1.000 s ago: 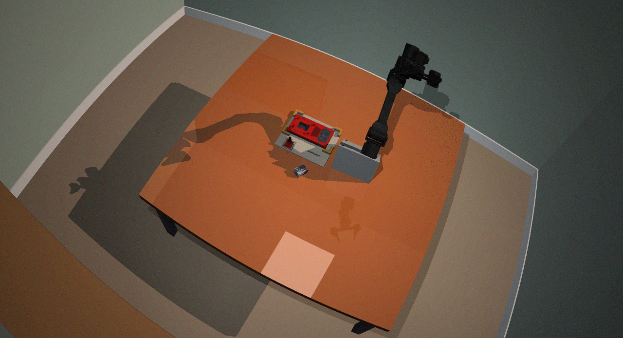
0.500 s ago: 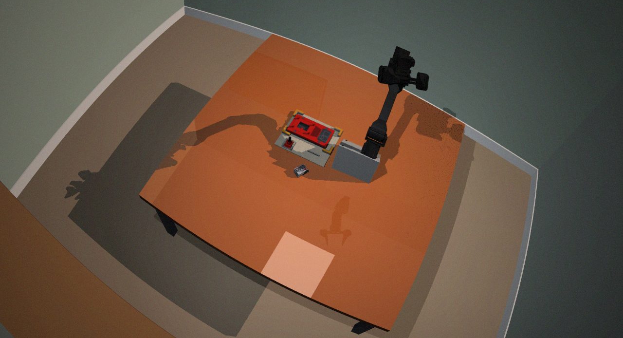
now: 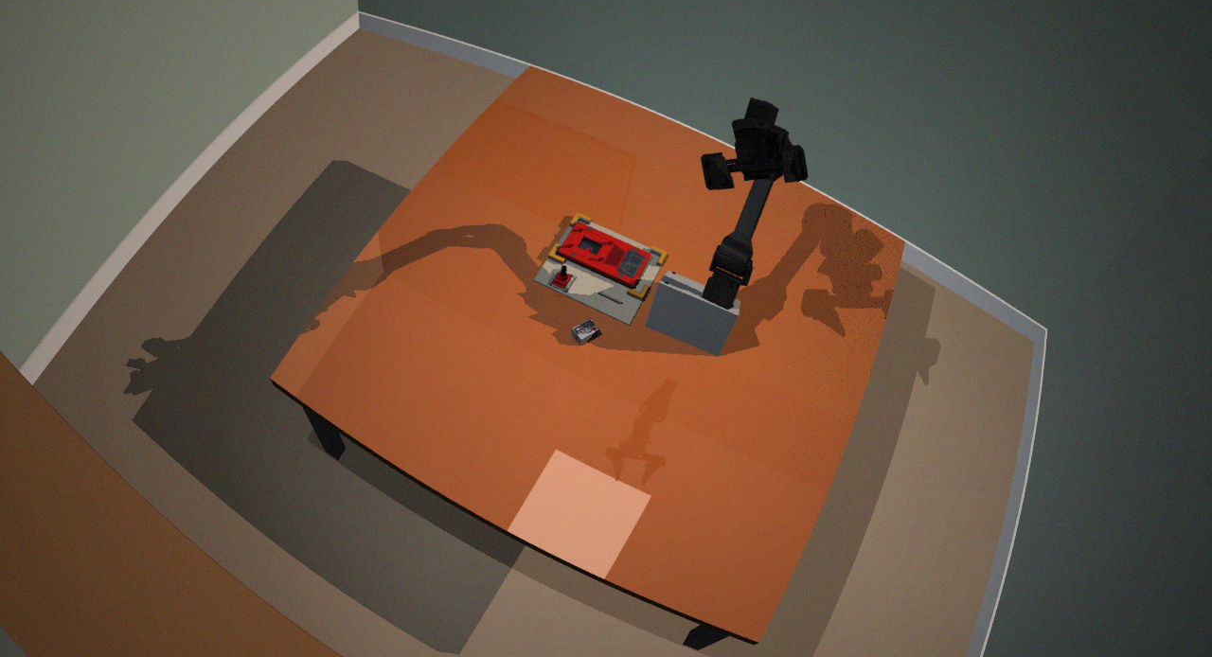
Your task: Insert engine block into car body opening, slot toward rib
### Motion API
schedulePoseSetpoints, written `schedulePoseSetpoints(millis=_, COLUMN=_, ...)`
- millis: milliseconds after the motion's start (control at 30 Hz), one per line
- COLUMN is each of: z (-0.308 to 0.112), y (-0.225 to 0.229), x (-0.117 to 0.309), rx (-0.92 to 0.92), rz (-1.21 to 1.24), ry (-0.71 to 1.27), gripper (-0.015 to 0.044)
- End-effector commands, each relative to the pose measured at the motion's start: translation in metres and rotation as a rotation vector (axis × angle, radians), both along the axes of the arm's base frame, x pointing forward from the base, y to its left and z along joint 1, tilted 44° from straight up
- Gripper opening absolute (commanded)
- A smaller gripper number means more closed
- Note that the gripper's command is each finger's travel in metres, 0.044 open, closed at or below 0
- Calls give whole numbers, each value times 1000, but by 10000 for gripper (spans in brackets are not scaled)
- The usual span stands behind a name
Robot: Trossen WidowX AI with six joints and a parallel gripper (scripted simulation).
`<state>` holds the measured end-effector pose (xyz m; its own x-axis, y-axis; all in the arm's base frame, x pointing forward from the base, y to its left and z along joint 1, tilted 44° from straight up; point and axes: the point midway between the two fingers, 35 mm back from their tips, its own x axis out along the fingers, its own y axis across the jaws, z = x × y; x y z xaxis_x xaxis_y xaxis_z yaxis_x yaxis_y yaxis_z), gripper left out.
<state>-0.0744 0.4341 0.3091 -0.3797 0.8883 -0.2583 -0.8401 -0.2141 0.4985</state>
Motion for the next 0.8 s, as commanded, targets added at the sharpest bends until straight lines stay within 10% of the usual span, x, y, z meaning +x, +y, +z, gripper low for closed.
schedulePoseSetpoints(millis=0, z=-24, y=8, x=16, rx=-99, rz=-84, ry=62, gripper=440)
schedulePoseSetpoints(millis=767, z=-142, y=14, x=118, rx=-522, rz=-635, ry=402, gripper=440)
